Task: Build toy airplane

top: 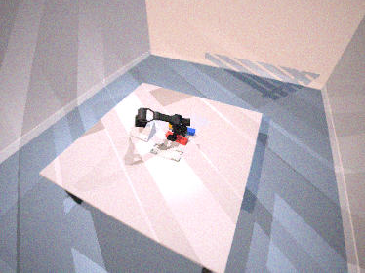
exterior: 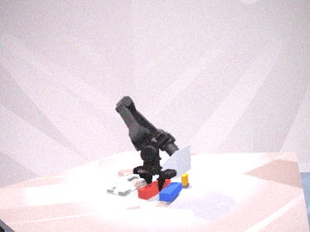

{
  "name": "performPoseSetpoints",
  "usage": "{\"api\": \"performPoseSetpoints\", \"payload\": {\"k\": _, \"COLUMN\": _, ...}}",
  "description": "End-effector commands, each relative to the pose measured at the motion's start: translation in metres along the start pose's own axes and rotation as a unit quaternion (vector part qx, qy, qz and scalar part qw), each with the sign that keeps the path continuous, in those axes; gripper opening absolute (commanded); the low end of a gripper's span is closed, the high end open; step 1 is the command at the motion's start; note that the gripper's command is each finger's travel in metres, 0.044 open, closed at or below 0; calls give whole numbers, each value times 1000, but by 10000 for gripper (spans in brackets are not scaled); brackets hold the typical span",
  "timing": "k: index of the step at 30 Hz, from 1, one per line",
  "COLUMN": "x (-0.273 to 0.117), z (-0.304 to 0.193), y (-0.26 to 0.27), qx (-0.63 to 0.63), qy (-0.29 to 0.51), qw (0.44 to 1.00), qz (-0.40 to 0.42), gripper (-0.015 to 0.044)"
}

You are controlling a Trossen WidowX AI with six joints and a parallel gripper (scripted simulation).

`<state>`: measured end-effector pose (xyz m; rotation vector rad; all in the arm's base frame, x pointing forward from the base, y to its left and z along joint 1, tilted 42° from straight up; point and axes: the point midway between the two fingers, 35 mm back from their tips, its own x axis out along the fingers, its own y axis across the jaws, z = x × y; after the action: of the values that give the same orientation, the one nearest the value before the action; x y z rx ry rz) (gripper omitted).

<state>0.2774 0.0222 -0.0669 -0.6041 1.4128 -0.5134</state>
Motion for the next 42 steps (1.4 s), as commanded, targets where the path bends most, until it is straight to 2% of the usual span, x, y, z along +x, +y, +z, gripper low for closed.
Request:
{"api": "performPoseSetpoints", "payload": {"k": 1, "x": -1, "z": 0, "y": 0, "qx": -2, "qy": 0, "qw": 1000, "qz": 0, "gripper": 52}}
{"api": "performPoseSetpoints", "payload": {"k": 3, "x": -6, "z": 1, "y": 1, "qx": -2, "qy": 0, "qw": 1000, "qz": 0, "gripper": 0}}
{"api": "performPoseSetpoints", "payload": {"k": 42, "x": -125, "z": 1, "y": 2, "qx": -3, "qy": 1, "qw": 1000, "qz": 2, "gripper": 0}}
